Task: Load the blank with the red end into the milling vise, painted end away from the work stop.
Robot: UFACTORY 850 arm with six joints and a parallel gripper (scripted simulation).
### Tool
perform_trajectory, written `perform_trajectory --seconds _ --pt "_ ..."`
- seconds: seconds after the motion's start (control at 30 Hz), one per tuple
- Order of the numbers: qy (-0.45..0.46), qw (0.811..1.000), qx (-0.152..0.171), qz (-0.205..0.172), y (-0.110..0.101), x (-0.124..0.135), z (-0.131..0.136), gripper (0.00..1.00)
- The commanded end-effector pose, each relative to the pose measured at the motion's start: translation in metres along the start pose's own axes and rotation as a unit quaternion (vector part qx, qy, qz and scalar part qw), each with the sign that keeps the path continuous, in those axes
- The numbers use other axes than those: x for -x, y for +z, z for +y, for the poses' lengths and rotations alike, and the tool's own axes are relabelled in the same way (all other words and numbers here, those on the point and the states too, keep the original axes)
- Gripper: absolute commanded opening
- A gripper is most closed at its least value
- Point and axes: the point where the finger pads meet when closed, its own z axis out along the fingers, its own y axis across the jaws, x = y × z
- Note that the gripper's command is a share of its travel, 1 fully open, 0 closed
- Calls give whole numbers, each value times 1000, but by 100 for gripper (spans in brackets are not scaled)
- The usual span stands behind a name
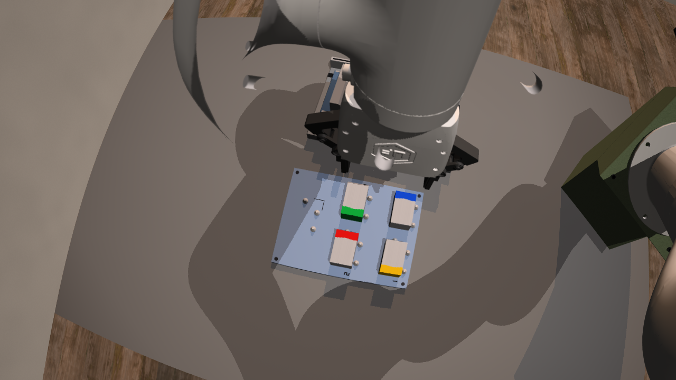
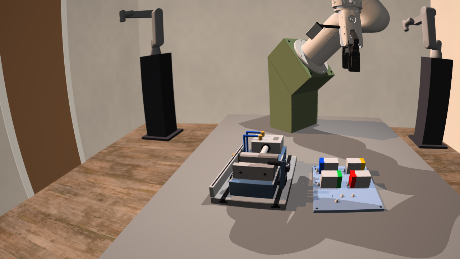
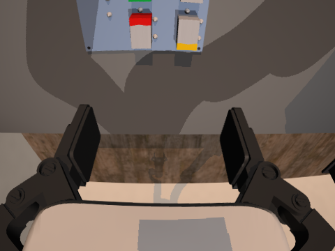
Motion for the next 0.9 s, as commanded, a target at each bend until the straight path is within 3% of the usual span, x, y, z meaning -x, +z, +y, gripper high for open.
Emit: perform_trajectory --seconds 0.0,0.87 --pt "0 1000 -1 0 -3 0 -1 100" --pt "0 1000 -1 0 2 0 -1 100"
